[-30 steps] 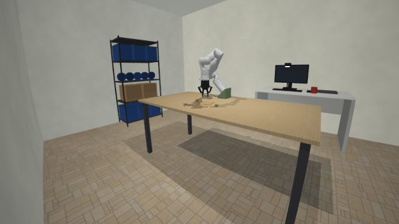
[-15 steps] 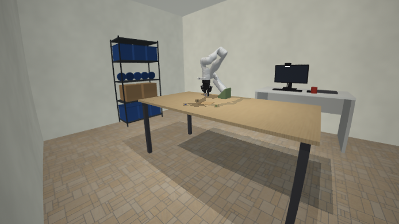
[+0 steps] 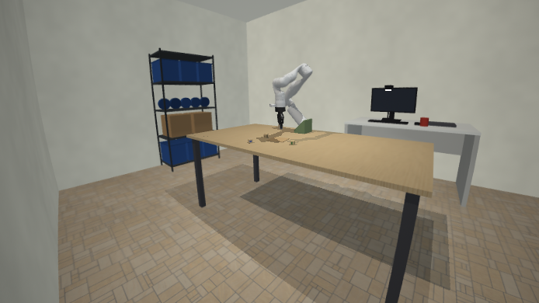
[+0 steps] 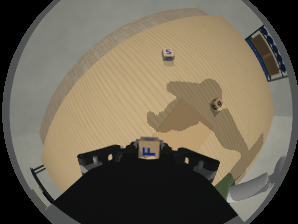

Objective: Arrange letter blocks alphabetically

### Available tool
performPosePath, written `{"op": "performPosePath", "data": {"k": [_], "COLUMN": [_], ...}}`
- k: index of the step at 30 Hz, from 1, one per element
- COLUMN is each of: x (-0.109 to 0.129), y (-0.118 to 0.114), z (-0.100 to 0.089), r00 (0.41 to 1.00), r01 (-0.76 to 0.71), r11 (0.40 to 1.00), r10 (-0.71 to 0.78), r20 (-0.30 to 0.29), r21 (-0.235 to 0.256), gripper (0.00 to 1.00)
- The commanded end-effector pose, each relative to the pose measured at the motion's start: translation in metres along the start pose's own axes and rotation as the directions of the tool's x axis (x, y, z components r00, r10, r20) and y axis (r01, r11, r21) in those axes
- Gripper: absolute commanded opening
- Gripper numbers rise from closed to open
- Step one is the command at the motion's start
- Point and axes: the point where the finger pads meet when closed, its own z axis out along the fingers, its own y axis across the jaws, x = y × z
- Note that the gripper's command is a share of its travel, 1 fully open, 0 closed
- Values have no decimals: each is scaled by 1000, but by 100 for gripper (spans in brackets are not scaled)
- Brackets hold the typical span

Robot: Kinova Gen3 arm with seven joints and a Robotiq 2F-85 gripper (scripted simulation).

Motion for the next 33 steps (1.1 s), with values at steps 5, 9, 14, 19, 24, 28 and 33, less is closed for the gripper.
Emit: {"op": "performPosePath", "data": {"k": [5,9,14,19,24,28,33], "x": [-9,-14,-19,-22,-25,-28,-30], "y": [14,24,36,41,49,54,59], "z": [-2,-2,-3,-3,-3,-3,-3], "r00": [988,955,895,856,791,747,704], "r01": [-154,-297,-445,-517,-611,-665,-710], "r11": [988,955,896,856,791,747,704], "r10": [154,297,445,517,611,665,710], "r20": [-10,-10,-10,-10,-10,-9,-9], "r21": [-1,0,2,3,4,4,5], "gripper": [26,26,26,26,26,26,26]}}
